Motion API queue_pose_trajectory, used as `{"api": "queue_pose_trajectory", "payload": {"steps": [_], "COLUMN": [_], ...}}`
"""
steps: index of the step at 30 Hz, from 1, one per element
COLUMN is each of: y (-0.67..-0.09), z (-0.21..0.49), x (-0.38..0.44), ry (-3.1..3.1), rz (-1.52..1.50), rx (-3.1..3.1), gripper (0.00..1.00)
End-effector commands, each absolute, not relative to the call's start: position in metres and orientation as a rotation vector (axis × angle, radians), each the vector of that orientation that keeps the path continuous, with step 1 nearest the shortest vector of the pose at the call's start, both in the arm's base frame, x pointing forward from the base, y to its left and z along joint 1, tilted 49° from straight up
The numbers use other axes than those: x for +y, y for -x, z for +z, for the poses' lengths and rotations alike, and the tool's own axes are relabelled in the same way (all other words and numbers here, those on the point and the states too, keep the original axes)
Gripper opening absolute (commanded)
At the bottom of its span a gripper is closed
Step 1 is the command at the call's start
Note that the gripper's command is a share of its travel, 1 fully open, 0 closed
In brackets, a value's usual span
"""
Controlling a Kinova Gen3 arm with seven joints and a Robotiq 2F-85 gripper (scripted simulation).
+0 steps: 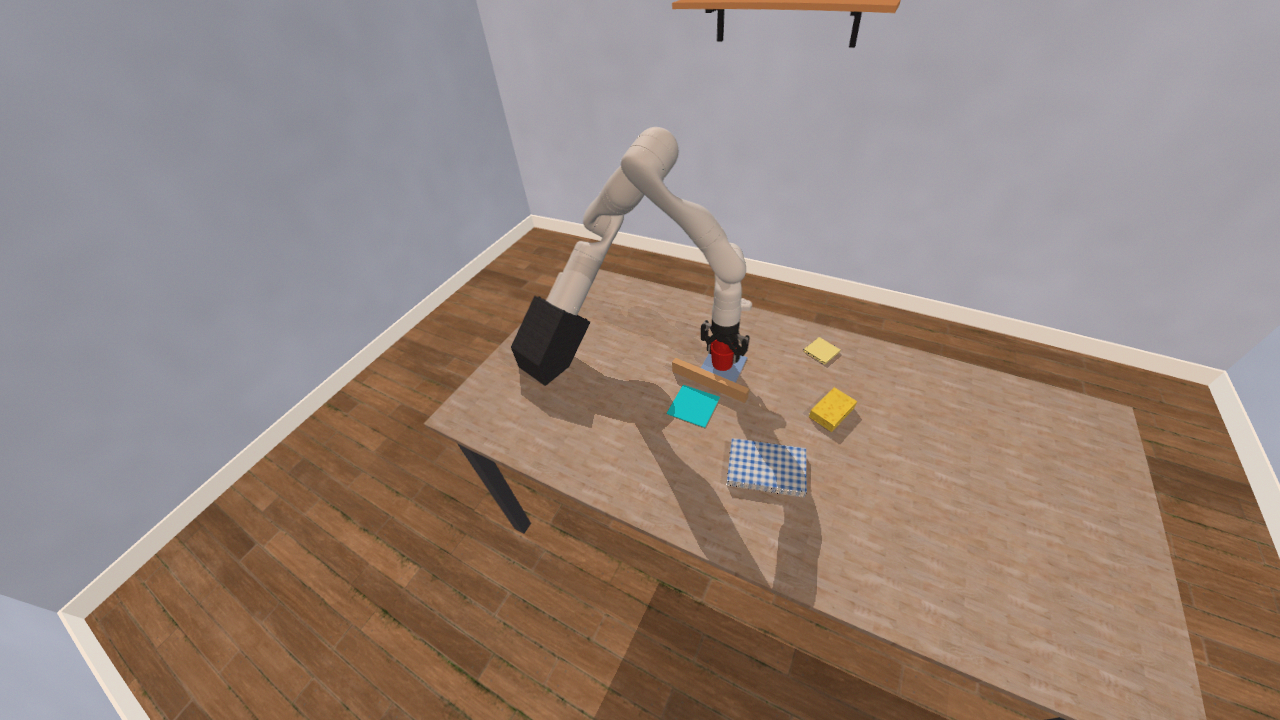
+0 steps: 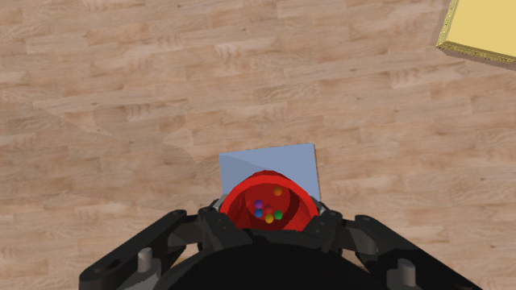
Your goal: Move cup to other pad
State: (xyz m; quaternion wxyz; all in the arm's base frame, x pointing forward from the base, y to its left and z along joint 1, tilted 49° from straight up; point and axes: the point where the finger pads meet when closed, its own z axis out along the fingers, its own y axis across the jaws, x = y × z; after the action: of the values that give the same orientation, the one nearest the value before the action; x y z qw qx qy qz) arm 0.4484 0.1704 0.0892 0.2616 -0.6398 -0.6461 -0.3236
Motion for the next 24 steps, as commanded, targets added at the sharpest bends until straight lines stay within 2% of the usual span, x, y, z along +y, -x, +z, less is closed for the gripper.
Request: {"api": "queue_pose_trajectory", "payload": {"steps": [1, 24], "y": [-0.449, -0.447], "z": [0.089, 0.106], "x": [0.170, 0.151], "ry": [1.733, 1.733], "rz": [-0.877, -0.877], "rx": [-1.748, -1.748], "gripper": [0.82, 0.82]}}
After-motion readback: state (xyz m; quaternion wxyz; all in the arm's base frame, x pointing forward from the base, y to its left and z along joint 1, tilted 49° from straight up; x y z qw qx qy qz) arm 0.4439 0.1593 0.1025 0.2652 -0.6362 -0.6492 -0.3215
